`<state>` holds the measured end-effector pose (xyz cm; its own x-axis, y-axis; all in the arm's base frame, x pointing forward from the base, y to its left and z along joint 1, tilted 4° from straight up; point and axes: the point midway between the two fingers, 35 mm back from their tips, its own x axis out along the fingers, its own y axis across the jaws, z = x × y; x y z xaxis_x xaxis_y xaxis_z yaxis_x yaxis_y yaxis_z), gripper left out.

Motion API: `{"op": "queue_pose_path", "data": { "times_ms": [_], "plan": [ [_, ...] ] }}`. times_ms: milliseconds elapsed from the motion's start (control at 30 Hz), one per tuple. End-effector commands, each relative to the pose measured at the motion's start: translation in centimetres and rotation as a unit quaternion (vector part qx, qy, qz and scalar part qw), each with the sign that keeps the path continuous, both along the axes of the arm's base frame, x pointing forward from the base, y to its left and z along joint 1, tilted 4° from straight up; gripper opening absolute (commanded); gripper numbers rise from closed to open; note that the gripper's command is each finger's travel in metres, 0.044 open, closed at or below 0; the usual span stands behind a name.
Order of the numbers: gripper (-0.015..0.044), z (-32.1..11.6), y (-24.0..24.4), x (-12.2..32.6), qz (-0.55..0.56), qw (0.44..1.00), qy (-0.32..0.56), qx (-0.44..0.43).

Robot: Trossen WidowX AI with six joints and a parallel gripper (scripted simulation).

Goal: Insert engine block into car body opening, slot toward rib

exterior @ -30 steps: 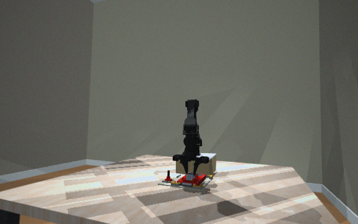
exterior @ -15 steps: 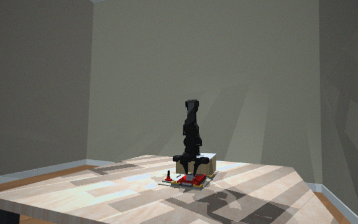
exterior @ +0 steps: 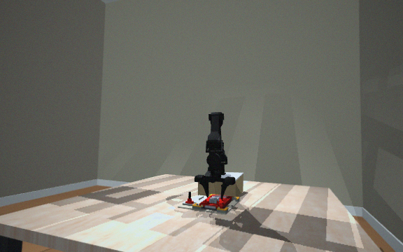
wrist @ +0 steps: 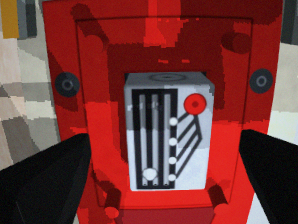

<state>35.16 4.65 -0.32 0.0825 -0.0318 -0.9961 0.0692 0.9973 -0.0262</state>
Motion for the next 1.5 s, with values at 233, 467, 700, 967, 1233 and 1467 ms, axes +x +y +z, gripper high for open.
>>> {"op": "queue_pose_path", "data": {
  "times_ms": [233, 467, 700, 967, 1233, 1467],
  "plan": [
    [0.044, 0.0, 0.0, 0.0, 0.0, 1.0, 0.0, -0.001],
    [0.044, 0.3, 0.0, 0.0, 0.001, 1.0, 0.0, -0.001],
    [0.044, 1.4, 0.0, -0.1, 0.002, 1.0, -0.001, -0.003],
    [0.023, 1.4, 0.0, -0.1, 0.002, 1.0, -0.001, -0.003],
    [0.002, 1.4, 0.0, -0.1, 0.002, 1.0, -0.001, -0.003],
    [0.0, 1.4, 0.0, -0.1, 0.002, 1.0, -0.001, -0.003]
  ]
}}
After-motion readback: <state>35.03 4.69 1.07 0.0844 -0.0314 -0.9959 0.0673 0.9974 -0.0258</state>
